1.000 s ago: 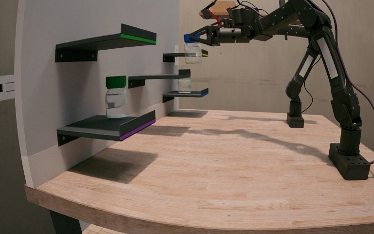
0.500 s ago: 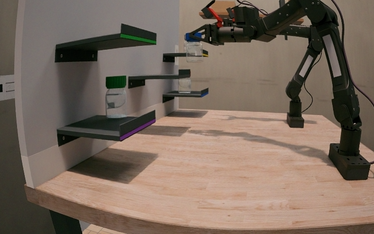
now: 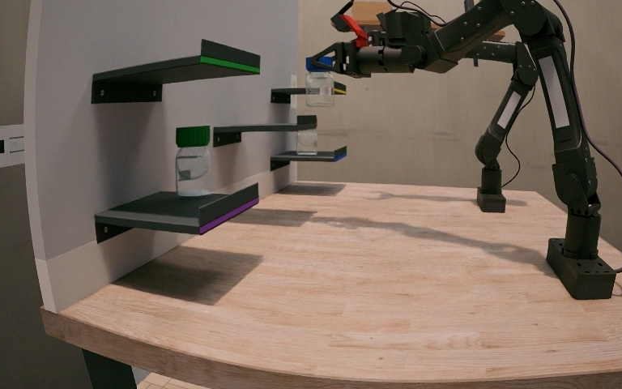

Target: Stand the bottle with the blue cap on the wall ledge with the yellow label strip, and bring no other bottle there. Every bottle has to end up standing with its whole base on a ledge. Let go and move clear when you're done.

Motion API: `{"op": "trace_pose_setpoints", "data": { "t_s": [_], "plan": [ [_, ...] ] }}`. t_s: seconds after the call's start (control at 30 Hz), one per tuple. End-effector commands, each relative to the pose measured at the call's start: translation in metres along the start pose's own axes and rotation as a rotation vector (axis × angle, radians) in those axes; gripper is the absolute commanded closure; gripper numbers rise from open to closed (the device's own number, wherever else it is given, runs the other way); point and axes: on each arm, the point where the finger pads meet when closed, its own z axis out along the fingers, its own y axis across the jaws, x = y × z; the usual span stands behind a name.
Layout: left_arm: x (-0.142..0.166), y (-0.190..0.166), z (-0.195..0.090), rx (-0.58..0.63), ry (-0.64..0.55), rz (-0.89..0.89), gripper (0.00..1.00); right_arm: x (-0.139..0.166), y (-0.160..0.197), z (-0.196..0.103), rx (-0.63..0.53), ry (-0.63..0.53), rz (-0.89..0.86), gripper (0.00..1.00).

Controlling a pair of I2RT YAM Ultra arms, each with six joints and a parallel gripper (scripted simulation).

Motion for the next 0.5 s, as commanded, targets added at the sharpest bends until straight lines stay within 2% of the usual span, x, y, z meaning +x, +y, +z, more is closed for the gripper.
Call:
{"op": "trace_pose_setpoints", "data": {
  "t_s": [0.0,0.17,0.2,0.23,0.47],
  "plan": [
    [-0.017,-0.001,-0.006,0.015,-0.049,-0.017,0.50,-0.012,0.003,0.003,-0.002,-0.043,-0.009,0.00],
    [-0.017,-0.001,-0.005,0.014,-0.050,-0.018,0.50,-0.012,0.003,0.003,-0.002,-0.043,-0.009,0.00],
    [-0.036,-0.004,-0.009,0.021,-0.078,-0.031,0.50,-0.012,0.003,0.003,-0.002,-0.043,-0.009,0.00],
    [-0.041,-0.004,-0.011,0.021,-0.072,-0.028,0.50,-0.012,0.003,0.003,-0.002,-0.043,-0.009,0.00],
    [-0.047,-0.002,-0.011,0.017,-0.078,-0.031,0.50,-0.012,0.003,0.003,-0.002,-0.043,-0.009,0.00]
  ]
}}
